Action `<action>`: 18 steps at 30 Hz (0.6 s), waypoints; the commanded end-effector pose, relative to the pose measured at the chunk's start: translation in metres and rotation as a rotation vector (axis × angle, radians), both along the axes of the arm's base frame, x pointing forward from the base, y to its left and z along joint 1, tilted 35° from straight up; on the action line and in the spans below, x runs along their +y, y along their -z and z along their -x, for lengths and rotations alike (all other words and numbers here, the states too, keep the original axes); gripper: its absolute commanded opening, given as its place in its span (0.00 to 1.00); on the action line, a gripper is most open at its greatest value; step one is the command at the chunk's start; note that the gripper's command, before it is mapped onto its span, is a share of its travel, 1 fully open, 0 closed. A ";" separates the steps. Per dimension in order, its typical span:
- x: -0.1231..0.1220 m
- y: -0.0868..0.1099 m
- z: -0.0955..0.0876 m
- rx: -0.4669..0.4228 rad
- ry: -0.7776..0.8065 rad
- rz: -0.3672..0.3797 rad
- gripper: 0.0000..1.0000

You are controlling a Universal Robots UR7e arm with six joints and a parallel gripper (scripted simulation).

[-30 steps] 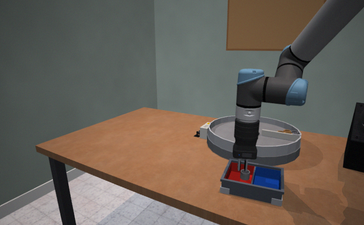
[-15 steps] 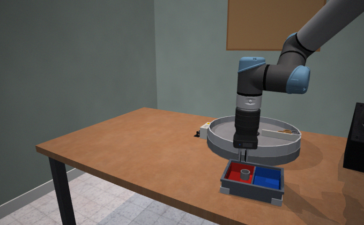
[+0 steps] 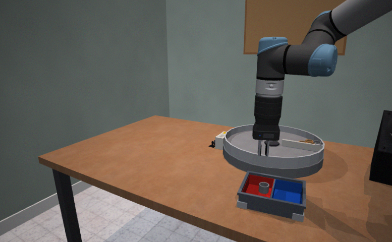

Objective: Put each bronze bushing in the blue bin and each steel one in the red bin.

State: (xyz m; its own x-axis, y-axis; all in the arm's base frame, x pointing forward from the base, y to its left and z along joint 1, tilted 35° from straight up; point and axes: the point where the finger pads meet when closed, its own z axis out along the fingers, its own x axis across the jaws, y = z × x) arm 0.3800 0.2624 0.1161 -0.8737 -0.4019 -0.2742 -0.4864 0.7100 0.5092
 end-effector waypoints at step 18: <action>-0.001 -0.002 0.000 0.000 -0.001 0.000 0.42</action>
State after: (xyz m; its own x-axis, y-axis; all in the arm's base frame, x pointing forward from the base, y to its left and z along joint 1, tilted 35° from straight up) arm 0.3798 0.2613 0.1174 -0.8736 -0.4027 -0.2734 -0.4866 0.7094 0.5099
